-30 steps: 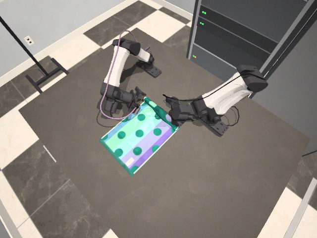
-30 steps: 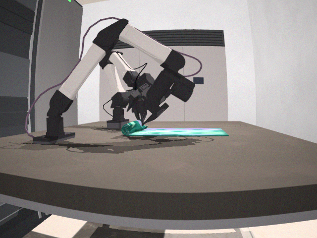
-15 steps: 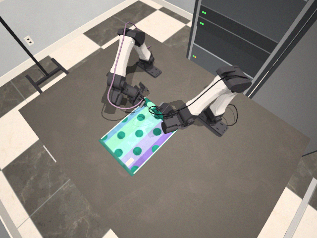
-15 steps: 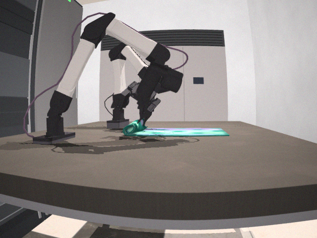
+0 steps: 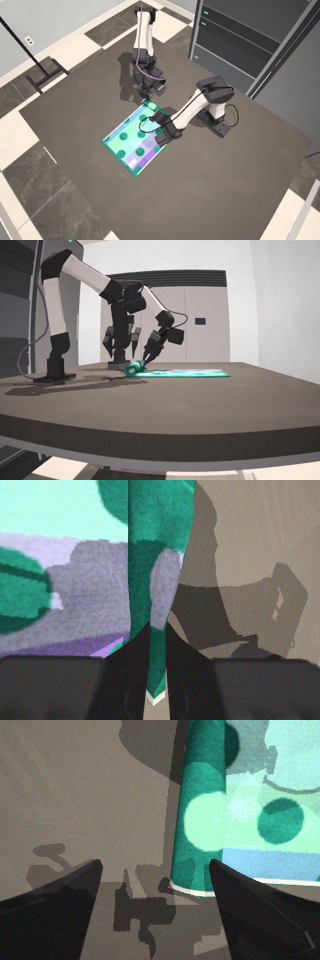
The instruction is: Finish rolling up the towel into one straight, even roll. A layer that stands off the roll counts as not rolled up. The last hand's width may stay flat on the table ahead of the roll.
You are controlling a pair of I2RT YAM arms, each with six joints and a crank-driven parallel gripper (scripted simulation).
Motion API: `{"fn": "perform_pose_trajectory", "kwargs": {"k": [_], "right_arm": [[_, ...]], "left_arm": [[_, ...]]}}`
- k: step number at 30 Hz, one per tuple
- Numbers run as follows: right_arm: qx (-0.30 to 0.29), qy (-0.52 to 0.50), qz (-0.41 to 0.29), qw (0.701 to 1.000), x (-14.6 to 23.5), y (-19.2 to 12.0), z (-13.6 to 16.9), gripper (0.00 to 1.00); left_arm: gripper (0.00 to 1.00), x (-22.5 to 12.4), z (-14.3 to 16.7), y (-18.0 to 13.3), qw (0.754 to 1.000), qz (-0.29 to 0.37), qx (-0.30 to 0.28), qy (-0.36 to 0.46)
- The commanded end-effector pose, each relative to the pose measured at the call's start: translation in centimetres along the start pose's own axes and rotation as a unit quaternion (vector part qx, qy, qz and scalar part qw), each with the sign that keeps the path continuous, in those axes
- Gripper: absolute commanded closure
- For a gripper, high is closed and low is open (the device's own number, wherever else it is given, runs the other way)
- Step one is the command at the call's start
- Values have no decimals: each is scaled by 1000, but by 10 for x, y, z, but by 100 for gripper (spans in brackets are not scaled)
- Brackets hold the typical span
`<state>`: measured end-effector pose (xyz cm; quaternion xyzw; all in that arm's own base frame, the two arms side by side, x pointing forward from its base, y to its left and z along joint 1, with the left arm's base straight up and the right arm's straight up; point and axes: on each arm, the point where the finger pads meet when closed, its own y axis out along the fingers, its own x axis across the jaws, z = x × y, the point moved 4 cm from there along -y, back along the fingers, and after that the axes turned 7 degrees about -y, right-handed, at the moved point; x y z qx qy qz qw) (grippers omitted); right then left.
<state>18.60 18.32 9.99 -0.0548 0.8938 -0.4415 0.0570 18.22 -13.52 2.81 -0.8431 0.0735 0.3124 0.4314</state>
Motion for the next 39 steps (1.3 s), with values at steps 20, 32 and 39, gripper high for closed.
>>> {"fn": "perform_pose_trajectory", "kwargs": {"k": [20, 32, 39], "right_arm": [[2, -89, 165, 982, -23, 0, -7, 2], [2, -90, 164, 982, -20, 23, 10, 2], [2, -91, 163, 982, -17, 44, 25, 2]], "left_arm": [[89, 1, 12, 8, 994, 89, 23, -62], [89, 2, 12, 8, 994, 89, 23, -62], [89, 2, 12, 8, 994, 89, 23, -62]]}}
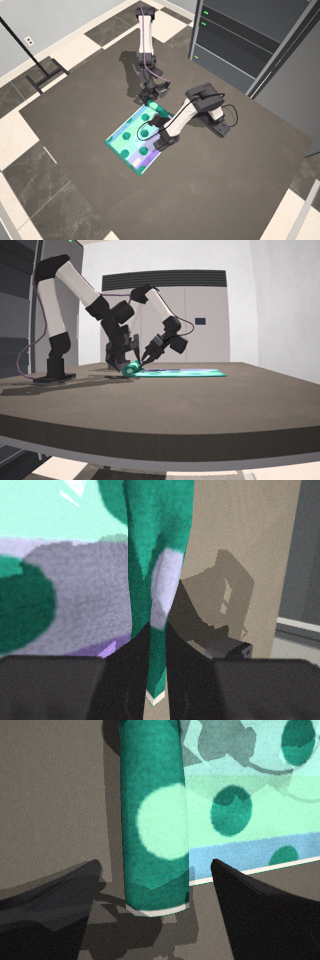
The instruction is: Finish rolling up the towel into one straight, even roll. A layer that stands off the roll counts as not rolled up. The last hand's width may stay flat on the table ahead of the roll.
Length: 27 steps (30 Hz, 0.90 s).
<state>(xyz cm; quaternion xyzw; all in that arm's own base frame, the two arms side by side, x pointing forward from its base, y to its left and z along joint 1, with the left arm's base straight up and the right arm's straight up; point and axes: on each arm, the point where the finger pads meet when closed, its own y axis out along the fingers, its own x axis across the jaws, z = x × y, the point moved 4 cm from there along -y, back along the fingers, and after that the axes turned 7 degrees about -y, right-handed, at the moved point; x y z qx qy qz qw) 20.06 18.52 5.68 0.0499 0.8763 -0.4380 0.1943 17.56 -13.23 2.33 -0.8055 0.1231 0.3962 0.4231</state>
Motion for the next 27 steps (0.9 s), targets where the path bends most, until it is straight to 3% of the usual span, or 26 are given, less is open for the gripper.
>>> {"fn": "perform_pose_trajectory", "kwargs": {"k": [1, 6, 21, 23, 27], "right_arm": [[-17, -11, 12, 1000, -1, 12, -1, 2], [-17, -11, 12, 1000, -3, 15, -4, 2], [-17, -11, 12, 1000, -3, 15, -4, 66], [-17, -11, 12, 1000, -3, 15, -4, 66], [-17, -11, 12, 1000, -3, 15, -4, 80]], "left_arm": [[89, 5, 4, 4, 1000, 5, 4, -2], [89, 5, 4, 4, 1000, 5, 4, -2], [89, 5, 4, 4, 1000, 5, 4, -2], [89, 5, 4, 4, 1000, 5, 4, -2], [89, 5, 4, 4, 1000, 5, 4, -2]]}}
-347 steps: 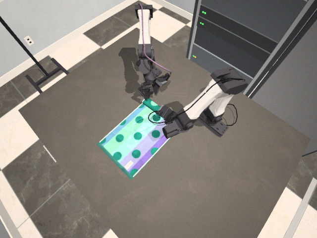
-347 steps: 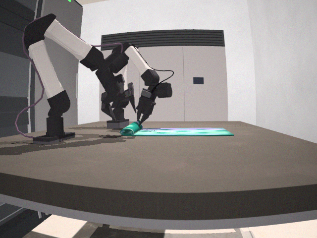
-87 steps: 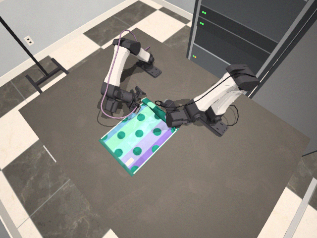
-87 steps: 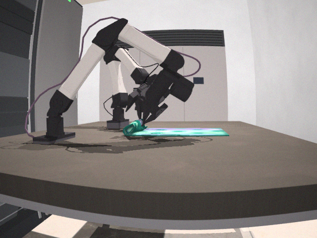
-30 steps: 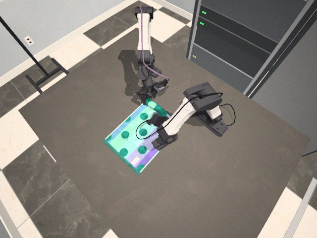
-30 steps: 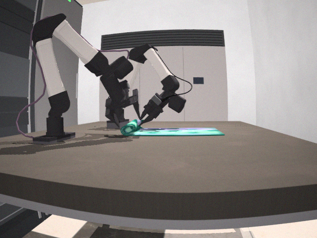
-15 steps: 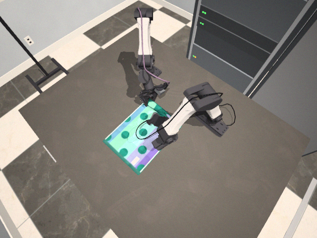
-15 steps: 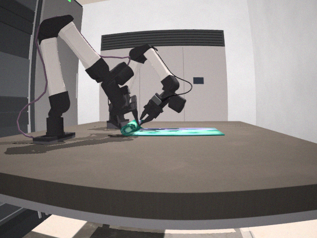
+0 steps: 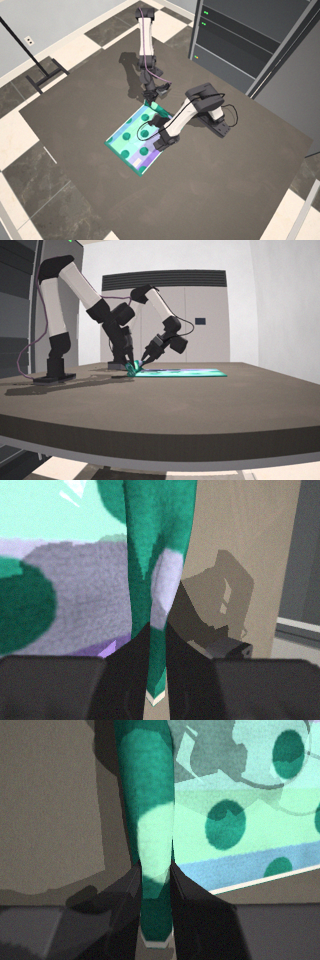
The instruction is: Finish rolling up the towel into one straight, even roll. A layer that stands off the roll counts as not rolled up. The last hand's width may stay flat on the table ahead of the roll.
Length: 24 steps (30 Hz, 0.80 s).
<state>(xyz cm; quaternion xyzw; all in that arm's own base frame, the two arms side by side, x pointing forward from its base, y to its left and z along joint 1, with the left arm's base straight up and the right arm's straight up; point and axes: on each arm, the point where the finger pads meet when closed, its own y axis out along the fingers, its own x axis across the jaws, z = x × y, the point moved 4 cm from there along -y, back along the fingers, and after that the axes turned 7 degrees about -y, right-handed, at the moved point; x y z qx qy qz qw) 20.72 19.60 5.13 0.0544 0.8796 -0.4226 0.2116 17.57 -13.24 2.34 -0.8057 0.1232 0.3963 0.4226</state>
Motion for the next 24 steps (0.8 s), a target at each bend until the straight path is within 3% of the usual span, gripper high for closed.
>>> {"fn": "perform_pose_trajectory", "kwargs": {"k": [1, 3, 11, 13, 20, 24], "right_arm": [[-2, 1, -3, 1000, 2, 3, 0, 80], [-2, 1, -3, 1000, 2, 3, 0, 81], [-2, 1, -3, 1000, 2, 3, 0, 81], [-2, 1, -3, 1000, 2, 3, 0, 81], [-2, 1, -3, 1000, 2, 3, 0, 81], [-3, 7, -10, 1000, 1, 3, 0, 81]], "left_arm": [[89, 5, 4, 4, 1000, 5, 5, -2], [89, 5, 4, 4, 1000, 5, 5, -2], [49, 0, 2, 0, 1000, 5, 5, -2], [49, 0, 2, 0, 1000, 5, 5, -2], [15, -4, 0, -3, 1000, 5, 5, -2], [15, -4, 0, -12, 1000, 5, 5, -2]]}}
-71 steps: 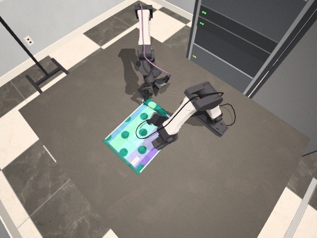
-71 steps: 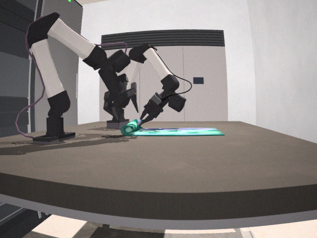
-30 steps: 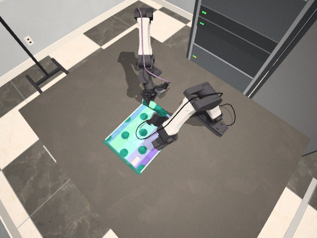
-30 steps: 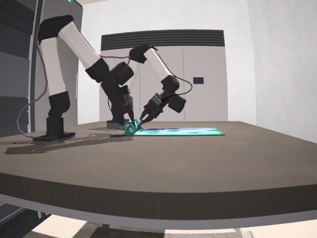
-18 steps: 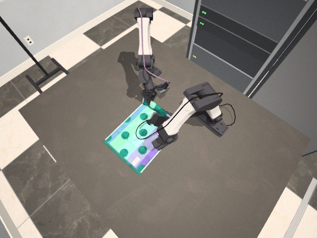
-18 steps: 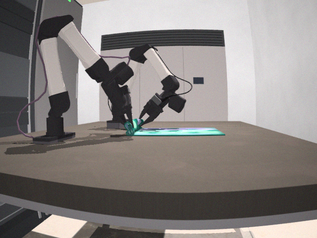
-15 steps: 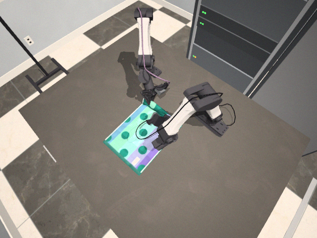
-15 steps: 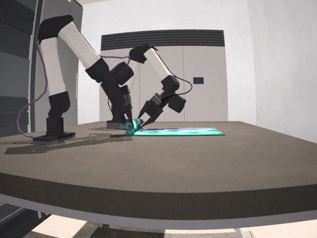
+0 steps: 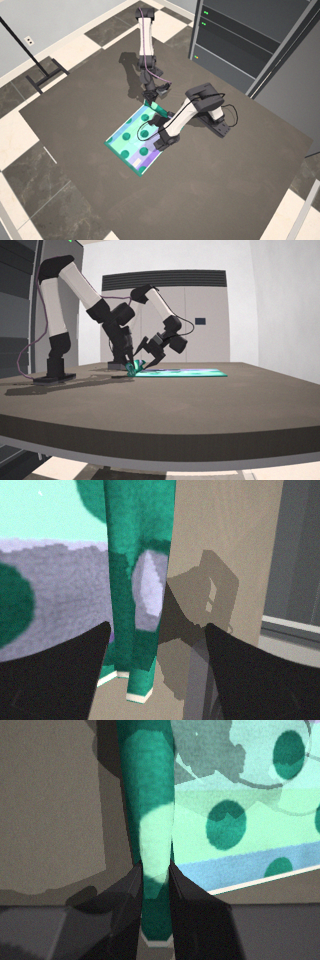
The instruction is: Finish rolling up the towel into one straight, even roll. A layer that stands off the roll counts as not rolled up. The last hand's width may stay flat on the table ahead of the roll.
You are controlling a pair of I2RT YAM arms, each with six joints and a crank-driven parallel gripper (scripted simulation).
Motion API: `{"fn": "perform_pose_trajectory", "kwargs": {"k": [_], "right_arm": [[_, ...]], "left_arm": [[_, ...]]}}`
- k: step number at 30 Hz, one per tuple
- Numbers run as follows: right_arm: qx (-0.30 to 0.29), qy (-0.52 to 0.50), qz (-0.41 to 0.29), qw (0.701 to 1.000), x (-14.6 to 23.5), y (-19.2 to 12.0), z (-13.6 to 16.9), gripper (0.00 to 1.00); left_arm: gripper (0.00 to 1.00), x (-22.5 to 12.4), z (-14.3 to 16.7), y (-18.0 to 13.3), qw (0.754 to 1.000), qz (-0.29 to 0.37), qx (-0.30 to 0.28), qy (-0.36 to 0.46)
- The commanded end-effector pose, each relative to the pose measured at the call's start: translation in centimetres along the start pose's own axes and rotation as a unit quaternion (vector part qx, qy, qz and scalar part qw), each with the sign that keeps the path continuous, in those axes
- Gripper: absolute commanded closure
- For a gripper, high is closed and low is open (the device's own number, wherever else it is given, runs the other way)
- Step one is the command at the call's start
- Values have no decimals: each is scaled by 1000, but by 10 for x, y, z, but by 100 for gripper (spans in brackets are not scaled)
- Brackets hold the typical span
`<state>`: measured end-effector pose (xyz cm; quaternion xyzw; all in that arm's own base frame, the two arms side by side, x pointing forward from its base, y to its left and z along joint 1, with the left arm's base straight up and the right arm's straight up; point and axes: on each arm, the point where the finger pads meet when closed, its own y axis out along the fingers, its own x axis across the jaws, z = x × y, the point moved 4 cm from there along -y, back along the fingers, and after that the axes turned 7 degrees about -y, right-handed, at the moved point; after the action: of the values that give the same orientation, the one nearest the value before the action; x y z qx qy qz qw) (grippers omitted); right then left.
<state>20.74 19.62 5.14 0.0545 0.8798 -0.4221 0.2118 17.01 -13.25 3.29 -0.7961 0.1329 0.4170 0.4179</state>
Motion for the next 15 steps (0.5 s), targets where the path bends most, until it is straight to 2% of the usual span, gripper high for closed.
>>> {"fn": "perform_pose_trajectory", "kwargs": {"k": [1, 7, 15], "right_arm": [[-3, 10, -14, 1000, 1, 3, 0, 81], [-4, 28, -36, 999, -1, 2, 0, 81], [-8, 85, -106, 991, -7, 2, 0, 81]], "left_arm": [[15, 6, 0, -14, 1000, -15, 3, 14], [15, 6, 0, -36, 1000, -15, 3, 14], [15, 5, 0, -70, 1000, -15, 3, 14]]}}
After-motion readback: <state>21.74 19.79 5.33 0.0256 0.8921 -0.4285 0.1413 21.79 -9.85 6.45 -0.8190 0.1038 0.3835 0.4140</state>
